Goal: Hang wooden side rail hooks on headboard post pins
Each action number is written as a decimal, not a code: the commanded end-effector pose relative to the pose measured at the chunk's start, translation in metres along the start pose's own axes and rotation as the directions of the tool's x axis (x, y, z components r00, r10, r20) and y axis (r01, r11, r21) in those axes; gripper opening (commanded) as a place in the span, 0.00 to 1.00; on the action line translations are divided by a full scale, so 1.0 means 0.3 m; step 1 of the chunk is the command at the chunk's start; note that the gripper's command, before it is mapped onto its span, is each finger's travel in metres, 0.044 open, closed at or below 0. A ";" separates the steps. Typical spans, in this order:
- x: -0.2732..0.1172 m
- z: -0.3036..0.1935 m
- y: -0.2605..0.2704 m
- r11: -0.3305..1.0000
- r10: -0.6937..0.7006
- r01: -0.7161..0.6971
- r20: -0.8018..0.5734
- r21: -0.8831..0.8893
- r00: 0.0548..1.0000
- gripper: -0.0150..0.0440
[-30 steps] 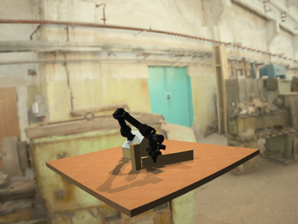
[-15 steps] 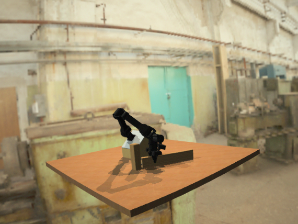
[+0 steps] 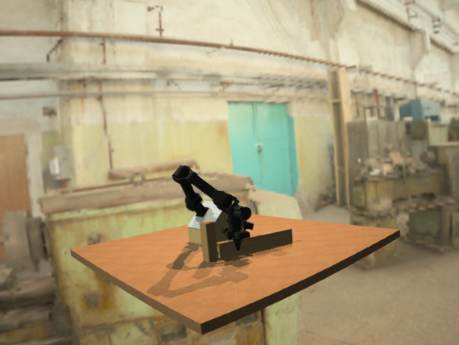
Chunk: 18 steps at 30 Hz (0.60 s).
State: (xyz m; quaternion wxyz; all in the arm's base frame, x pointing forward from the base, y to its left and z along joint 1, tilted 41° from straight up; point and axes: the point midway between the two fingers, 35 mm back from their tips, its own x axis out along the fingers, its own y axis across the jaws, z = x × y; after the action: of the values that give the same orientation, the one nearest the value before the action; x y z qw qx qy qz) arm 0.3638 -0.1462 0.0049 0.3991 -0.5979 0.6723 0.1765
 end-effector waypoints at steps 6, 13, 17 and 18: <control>0.000 -0.001 0.046 0.995 0.009 -0.009 0.002 -0.101 1.000 0.25; 0.000 -0.005 0.068 0.987 0.009 -0.009 0.002 -0.161 1.000 0.25; 0.000 -0.007 0.075 0.981 0.009 -0.009 0.002 -0.196 1.000 0.25; 0.000 -0.007 0.077 0.979 0.009 -0.009 0.002 -0.204 1.000 0.25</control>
State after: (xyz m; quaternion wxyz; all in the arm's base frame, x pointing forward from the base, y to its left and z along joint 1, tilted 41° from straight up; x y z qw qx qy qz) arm 0.3471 -0.1442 0.0022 0.3509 -0.6268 0.6566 0.2299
